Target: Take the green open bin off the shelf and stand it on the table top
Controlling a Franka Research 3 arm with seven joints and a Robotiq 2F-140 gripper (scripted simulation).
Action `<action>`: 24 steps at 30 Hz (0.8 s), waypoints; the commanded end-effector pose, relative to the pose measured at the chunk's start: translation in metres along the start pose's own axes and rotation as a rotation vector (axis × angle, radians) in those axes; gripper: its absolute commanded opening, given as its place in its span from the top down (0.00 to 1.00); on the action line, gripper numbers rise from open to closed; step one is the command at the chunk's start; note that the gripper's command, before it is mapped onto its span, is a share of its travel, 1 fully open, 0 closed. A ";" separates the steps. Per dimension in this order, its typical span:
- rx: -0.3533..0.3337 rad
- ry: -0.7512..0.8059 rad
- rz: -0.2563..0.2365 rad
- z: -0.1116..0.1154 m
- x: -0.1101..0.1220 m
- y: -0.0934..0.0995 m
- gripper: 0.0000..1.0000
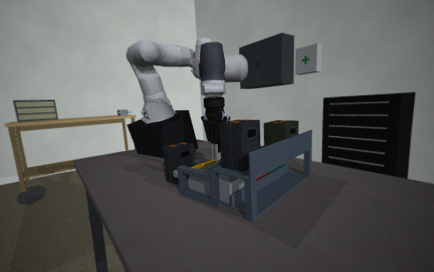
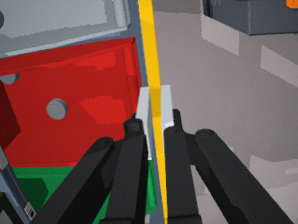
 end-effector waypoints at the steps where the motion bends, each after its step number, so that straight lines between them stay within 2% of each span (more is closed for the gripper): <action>1: 0.000 0.000 0.000 0.000 0.000 0.000 1.00; 24: 0.000 0.001 0.000 0.000 0.000 0.002 1.00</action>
Point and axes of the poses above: the point where the finger pads meet when closed, its own y axis back along the fingers, its own x axis across the jaws, z = x × y, the point moved 5 cm from there along y, back along the fingers, and after that the axes turned 6 degrees about -y, right-handed, at the moved point
